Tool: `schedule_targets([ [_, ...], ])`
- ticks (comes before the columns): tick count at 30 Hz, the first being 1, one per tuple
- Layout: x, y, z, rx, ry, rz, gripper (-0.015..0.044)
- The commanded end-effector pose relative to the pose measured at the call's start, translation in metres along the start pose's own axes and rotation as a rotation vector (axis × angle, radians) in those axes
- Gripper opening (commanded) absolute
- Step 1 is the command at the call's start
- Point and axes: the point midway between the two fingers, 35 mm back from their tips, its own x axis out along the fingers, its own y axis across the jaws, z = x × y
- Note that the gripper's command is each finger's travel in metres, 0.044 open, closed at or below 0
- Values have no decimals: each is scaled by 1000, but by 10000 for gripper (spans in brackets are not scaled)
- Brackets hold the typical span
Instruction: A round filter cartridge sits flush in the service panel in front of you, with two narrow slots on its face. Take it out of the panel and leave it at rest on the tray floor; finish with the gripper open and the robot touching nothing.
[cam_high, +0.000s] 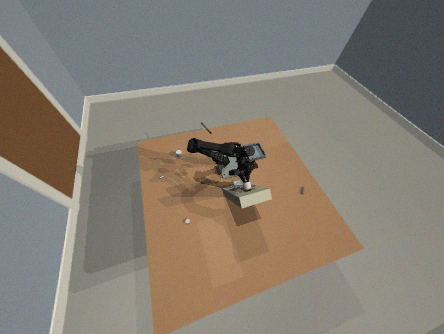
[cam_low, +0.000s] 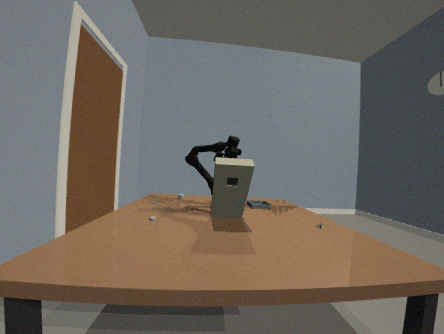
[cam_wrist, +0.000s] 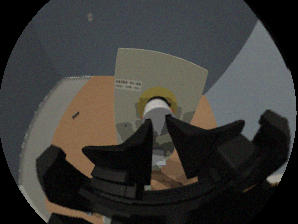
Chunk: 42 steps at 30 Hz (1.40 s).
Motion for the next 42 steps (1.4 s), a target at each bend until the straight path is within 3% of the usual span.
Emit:
schedule_targets([
  [1, -19, -2, 1, -15, -15, -5, 0],
  [9, -20, -2, -1, -17, -16, -6, 0],
  [34, -9, 24, -72, -17, -15, -6, 0],
  [38, -9, 23, -66, -30, -7, 0, 102],
  [42, -9, 23, -66, -30, -7, 0, 102],
])
